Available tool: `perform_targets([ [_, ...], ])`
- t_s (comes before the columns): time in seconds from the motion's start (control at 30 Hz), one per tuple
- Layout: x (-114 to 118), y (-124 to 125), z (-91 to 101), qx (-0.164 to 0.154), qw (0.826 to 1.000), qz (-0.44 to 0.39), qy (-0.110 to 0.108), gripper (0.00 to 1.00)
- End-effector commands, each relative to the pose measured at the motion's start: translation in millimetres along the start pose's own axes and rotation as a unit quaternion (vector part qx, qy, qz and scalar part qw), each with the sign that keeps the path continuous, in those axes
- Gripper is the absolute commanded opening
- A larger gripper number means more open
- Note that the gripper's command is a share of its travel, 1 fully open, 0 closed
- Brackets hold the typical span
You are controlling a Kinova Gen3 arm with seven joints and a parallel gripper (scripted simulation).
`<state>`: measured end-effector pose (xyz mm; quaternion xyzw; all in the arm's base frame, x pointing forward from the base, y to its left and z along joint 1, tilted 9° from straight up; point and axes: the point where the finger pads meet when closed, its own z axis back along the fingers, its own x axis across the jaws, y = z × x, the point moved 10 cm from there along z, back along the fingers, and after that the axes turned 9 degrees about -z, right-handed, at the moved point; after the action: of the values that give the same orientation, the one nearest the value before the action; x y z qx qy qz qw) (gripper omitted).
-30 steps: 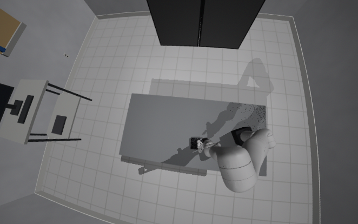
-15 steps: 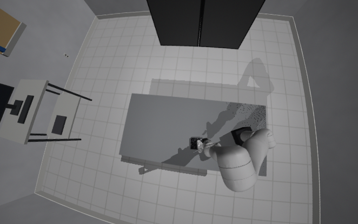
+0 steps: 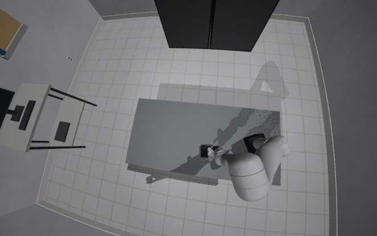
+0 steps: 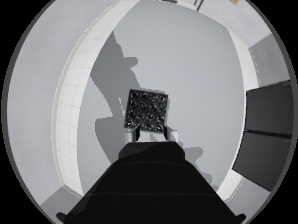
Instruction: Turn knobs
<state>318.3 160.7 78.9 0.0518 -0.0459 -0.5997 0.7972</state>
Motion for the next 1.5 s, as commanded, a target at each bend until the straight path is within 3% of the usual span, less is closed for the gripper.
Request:
perform_targets([
  [0.0, 0.3, 0.2, 0.3, 0.001, 1.0, -0.001, 0.0, 1.0],
  [1.47, -3.4, 1.1, -0.2, 0.0, 1.0, -0.027, 0.011, 1.0],
])
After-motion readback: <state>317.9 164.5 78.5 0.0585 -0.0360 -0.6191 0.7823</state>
